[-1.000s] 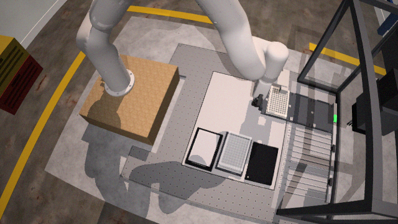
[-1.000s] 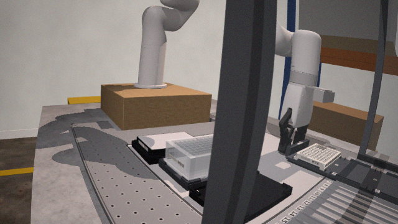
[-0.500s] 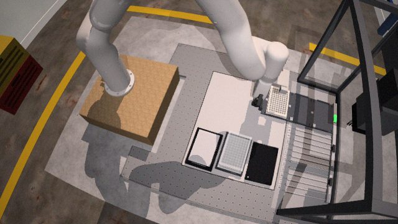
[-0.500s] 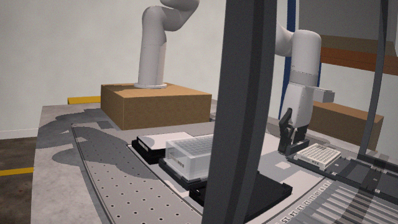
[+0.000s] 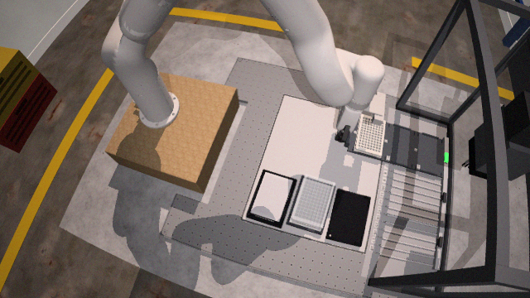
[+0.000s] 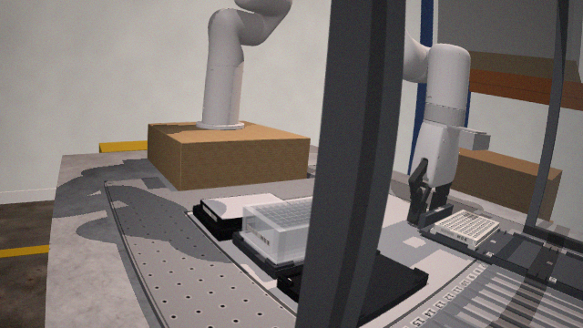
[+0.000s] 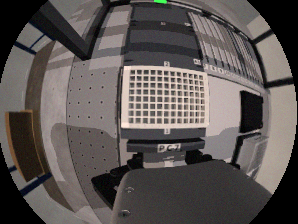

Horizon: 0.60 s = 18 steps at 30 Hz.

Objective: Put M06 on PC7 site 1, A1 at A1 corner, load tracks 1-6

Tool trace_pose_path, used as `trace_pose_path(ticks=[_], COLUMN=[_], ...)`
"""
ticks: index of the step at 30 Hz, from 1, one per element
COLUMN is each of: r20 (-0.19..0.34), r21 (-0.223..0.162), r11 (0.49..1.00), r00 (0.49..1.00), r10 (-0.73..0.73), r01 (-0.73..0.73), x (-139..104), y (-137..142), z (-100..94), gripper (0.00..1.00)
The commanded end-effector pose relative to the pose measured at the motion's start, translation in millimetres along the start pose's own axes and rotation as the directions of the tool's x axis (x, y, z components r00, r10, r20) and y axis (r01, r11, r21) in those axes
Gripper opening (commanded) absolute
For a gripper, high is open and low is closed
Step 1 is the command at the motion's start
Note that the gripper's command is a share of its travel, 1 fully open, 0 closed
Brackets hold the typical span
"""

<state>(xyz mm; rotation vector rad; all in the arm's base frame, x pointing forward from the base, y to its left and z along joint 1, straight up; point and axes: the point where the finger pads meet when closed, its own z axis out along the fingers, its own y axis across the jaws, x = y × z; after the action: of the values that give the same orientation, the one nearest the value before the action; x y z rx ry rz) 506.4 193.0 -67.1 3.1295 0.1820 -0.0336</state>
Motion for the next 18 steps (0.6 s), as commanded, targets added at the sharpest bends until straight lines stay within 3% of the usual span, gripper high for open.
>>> trace_pose_path(ticks=[1,18], r20=[-0.022,-0.022], r21=[0.005,0.005], r11=[1.000,1.000], r00=[1.000,1.000], r10=[0.001,0.001], r01=[0.000,0.000], x=[8.2,2.9], y=[-1.7,-1.8], z=[-5.4,-5.3], gripper=[0.81,0.81])
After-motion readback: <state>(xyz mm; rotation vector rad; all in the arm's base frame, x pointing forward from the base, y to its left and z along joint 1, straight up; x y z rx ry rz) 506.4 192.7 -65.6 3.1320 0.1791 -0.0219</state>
